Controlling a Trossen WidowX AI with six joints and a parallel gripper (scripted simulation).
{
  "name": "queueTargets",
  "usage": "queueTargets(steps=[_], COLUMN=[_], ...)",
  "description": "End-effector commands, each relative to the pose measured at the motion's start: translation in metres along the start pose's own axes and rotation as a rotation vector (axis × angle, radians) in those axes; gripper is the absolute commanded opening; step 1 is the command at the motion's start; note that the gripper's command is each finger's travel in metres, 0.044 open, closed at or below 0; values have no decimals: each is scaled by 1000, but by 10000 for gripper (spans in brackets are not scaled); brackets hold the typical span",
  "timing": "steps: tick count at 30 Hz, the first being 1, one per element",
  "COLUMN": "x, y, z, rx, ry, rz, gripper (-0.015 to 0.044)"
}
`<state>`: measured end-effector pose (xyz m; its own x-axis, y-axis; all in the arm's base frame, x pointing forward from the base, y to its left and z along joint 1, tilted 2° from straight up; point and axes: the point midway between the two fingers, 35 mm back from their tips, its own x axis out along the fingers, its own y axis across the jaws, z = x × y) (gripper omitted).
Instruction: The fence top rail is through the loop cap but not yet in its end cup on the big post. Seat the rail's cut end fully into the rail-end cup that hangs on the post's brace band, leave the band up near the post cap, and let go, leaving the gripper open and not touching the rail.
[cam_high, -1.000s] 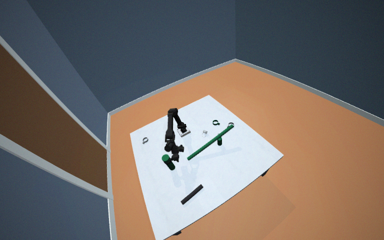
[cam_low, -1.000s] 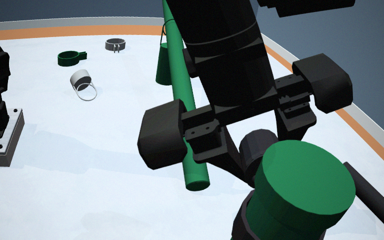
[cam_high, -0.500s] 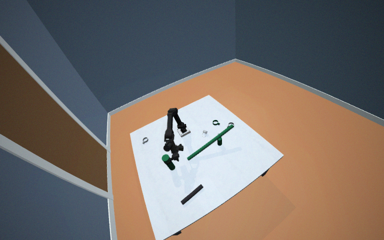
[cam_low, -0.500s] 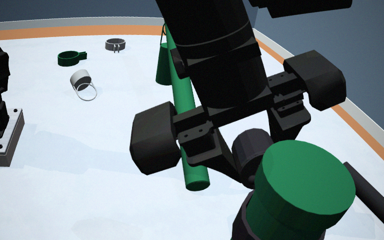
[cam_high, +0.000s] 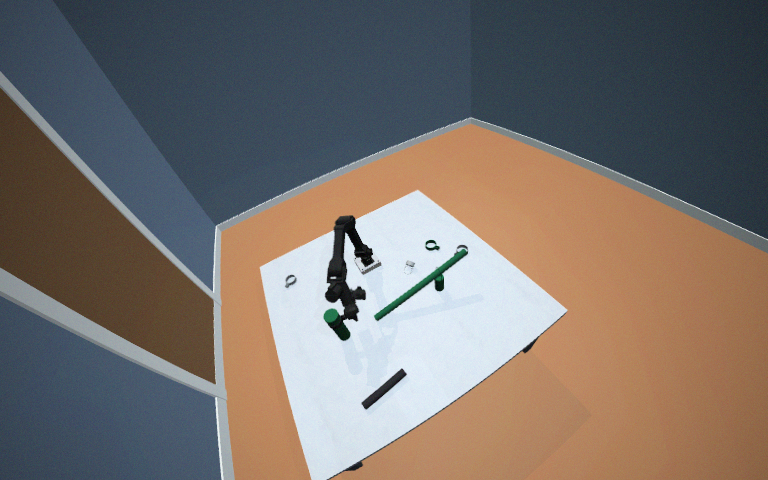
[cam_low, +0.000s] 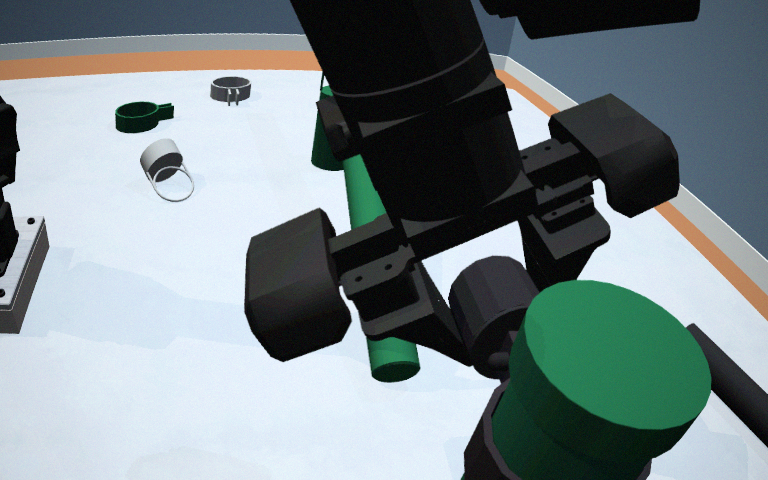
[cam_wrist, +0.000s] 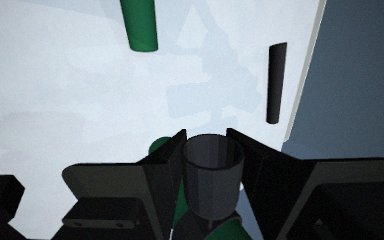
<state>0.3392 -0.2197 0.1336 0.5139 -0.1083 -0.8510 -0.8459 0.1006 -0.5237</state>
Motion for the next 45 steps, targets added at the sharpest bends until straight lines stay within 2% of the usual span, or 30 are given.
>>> queueTargets(steps=[1,35,45], x=[-3,-2,-3], y=[4,3,3], z=[0,0,1], rx=[-31,-30,-30], ry=[-15,-15,-15], rz=[0,1,1], gripper=[0,0,263])
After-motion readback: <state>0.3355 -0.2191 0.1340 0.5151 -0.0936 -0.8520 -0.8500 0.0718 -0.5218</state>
